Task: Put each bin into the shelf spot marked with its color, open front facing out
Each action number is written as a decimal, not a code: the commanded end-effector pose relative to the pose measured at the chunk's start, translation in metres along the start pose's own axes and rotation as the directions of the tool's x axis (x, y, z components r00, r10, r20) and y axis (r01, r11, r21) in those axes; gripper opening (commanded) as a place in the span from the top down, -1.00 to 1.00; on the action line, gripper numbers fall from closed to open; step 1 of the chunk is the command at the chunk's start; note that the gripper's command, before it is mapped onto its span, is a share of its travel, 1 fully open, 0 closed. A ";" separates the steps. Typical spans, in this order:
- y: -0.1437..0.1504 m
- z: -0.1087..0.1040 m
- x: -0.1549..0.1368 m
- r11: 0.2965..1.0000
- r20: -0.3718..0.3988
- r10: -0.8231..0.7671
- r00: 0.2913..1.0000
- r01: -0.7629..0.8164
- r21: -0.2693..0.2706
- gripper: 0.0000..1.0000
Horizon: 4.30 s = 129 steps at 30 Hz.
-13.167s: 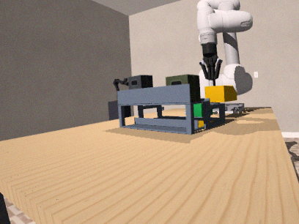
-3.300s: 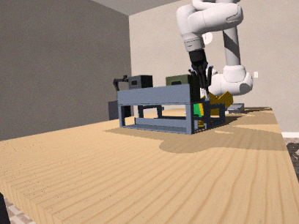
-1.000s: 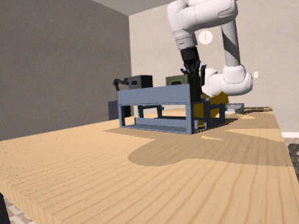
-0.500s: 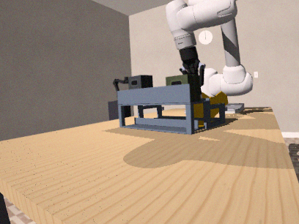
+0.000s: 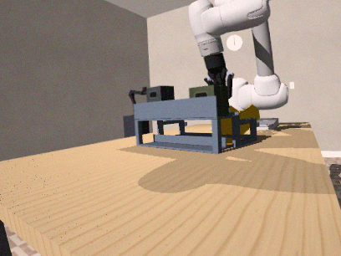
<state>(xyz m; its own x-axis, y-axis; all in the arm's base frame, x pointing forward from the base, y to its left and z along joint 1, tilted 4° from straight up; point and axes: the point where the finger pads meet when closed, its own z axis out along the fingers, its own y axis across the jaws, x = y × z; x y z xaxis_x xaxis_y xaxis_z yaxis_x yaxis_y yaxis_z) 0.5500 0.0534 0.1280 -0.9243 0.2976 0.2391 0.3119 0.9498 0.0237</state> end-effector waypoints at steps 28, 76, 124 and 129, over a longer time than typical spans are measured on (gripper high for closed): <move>-0.005 -0.002 -0.001 1.000 -0.003 -0.007 1.000 0.007 0.012 0.80; -0.006 0.002 -0.003 1.000 -0.003 -0.007 1.000 0.007 0.013 0.80; -0.006 0.015 -0.007 1.000 -0.002 -0.007 1.000 0.007 0.013 0.80; -0.006 0.016 -0.007 1.000 -0.002 -0.007 1.000 0.007 0.013 0.80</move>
<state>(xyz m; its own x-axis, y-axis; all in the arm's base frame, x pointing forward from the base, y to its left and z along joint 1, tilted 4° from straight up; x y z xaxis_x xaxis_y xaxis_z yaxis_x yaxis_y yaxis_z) 0.5510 0.0500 0.1141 -0.9242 0.2932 0.2449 0.3056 0.9521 0.0135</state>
